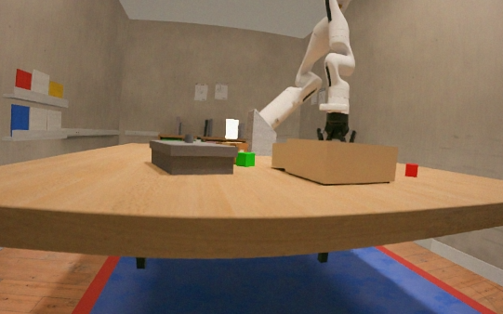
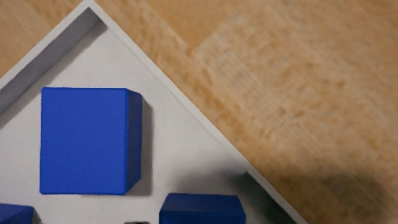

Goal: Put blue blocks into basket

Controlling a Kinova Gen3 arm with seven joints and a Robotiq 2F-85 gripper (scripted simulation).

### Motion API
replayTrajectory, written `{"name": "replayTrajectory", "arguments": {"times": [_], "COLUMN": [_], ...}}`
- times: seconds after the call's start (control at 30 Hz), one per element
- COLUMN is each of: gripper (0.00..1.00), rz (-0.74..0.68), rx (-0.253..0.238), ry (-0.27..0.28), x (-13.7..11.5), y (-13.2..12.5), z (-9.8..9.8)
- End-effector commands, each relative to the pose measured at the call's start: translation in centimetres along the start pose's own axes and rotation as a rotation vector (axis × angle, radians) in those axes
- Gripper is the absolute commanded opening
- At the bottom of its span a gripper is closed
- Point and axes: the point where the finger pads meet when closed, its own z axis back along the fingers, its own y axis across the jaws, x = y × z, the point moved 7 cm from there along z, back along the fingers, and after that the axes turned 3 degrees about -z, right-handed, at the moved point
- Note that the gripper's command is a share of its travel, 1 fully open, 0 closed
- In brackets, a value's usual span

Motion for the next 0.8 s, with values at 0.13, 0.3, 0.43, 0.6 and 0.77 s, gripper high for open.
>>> {"name": "replayTrajectory", "arguments": {"times": [0.13, 0.3, 0.43, 0.6, 0.77], "gripper": [0.61, 0.61, 0.61, 0.61, 0.61], "rz": [0.0, 0.0, 0.0, 0.0, 0.0], "rx": [-0.001, -0.001, -0.001, -0.001, -0.001], "ry": [0.001, 0.001, 0.001, 0.001, 0.001], "x": [-0.03, -0.03, -0.03, -0.03, -0.03], "y": [-0.01, -0.01, -0.01, -0.01, -0.01], "z": [0.03, 0.03, 0.03, 0.04, 0.3]}}
